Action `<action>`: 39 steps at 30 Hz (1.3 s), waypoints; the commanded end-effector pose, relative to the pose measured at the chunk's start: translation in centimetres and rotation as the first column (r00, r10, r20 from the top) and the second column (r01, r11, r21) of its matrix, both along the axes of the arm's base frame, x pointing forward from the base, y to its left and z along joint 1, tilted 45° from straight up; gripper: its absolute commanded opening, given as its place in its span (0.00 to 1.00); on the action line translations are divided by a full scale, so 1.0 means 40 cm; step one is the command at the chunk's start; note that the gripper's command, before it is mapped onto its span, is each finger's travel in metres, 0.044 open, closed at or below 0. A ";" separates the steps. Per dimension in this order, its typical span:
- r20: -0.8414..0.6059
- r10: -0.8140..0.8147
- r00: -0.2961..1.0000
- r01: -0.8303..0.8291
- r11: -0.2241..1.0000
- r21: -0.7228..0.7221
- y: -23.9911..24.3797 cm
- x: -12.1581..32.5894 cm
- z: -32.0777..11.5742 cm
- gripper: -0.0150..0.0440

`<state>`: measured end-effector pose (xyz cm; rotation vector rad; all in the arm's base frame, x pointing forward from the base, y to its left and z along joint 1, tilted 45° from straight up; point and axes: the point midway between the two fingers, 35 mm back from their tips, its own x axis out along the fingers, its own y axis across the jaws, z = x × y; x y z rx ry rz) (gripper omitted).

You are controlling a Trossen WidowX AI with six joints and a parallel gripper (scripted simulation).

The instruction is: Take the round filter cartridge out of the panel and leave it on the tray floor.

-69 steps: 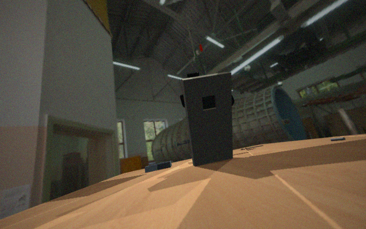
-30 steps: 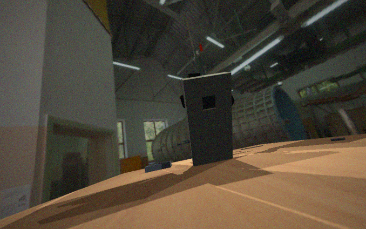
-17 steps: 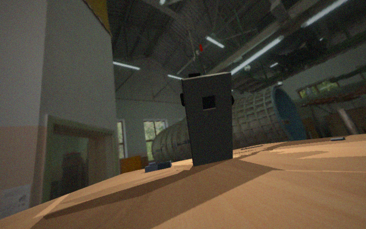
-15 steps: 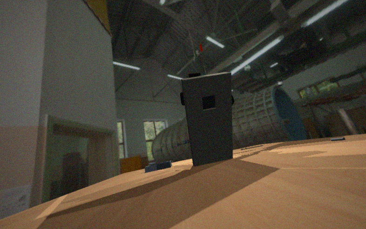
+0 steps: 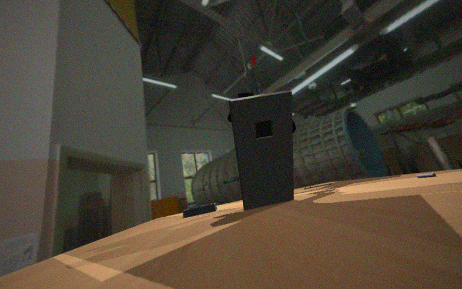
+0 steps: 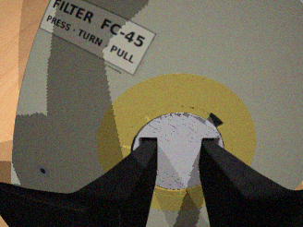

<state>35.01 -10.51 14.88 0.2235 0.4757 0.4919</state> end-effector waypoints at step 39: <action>0.266 0.484 0.833 -0.161 0.674 -0.721 0.025 0.034 -0.018 0.25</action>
